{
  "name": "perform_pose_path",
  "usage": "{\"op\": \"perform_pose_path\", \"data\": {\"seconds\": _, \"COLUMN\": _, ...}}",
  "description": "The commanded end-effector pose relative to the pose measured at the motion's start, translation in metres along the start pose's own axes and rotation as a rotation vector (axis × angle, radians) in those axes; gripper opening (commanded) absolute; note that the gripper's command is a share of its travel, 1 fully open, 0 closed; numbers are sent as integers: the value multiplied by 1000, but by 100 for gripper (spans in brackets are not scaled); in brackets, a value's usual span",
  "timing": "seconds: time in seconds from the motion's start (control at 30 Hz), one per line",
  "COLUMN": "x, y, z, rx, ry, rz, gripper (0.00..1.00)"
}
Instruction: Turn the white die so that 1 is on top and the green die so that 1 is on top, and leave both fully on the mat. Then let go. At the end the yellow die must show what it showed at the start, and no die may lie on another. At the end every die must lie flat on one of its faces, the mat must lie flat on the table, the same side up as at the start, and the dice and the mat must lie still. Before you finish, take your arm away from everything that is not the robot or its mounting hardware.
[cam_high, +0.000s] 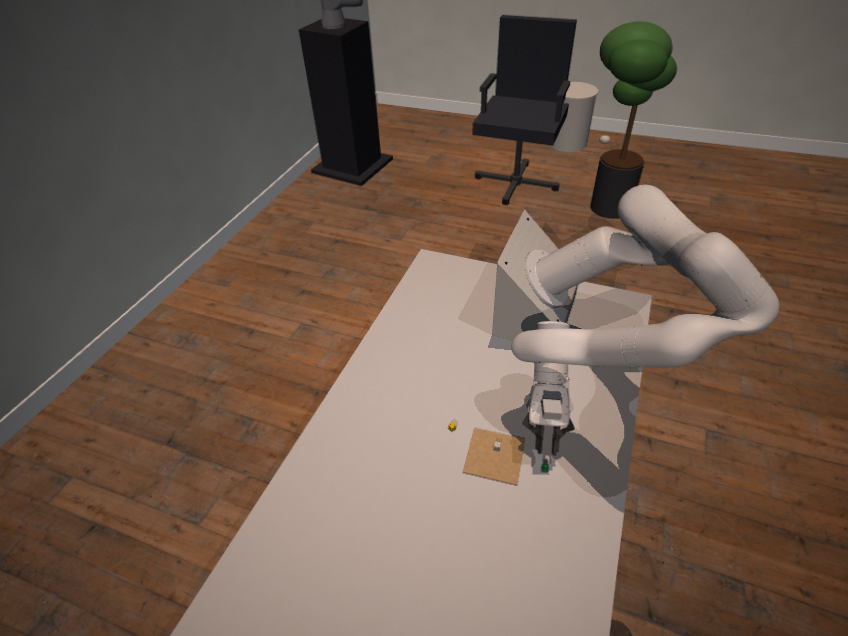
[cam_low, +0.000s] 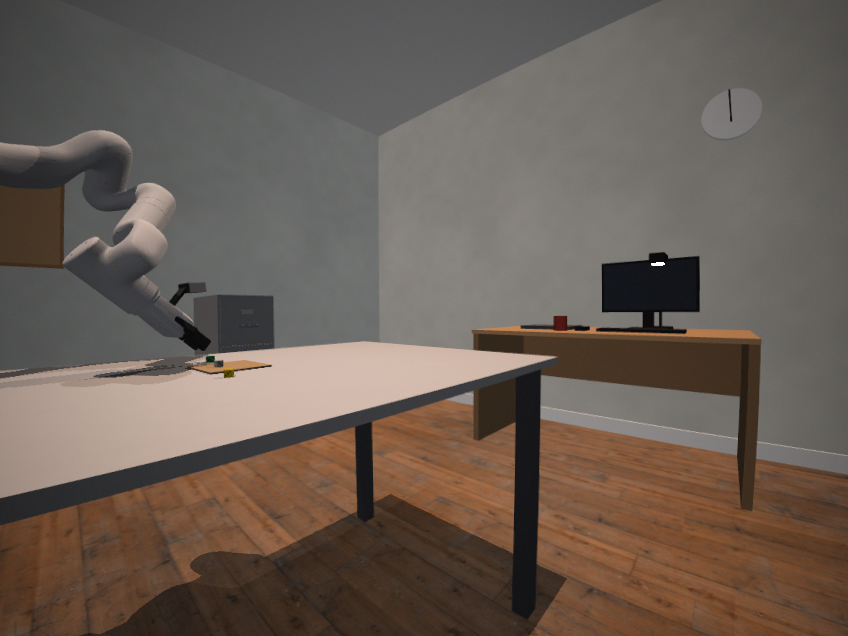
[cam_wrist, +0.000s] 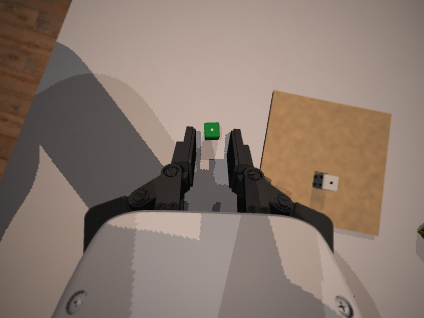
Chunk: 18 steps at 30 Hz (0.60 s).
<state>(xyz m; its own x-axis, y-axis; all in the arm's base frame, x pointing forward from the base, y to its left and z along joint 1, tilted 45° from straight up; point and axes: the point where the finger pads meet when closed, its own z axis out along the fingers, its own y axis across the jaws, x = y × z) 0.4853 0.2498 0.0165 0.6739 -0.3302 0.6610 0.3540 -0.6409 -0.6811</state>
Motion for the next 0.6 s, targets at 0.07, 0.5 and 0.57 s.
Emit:
{"op": "perform_pose_path", "data": {"seconds": 0.07, "x": 8, "y": 0, "z": -7, "rx": 0, "ry": 1, "rz": 0, "gripper": 31}}
{"op": "perform_pose_path", "data": {"seconds": 0.5, "x": 42, "y": 0, "z": -36, "rx": 0, "ry": 1, "rz": 0, "gripper": 31}}
{"op": "perform_pose_path", "data": {"seconds": 0.57, "x": 45, "y": 0, "z": -38, "rx": 0, "ry": 1, "rz": 0, "gripper": 31}}
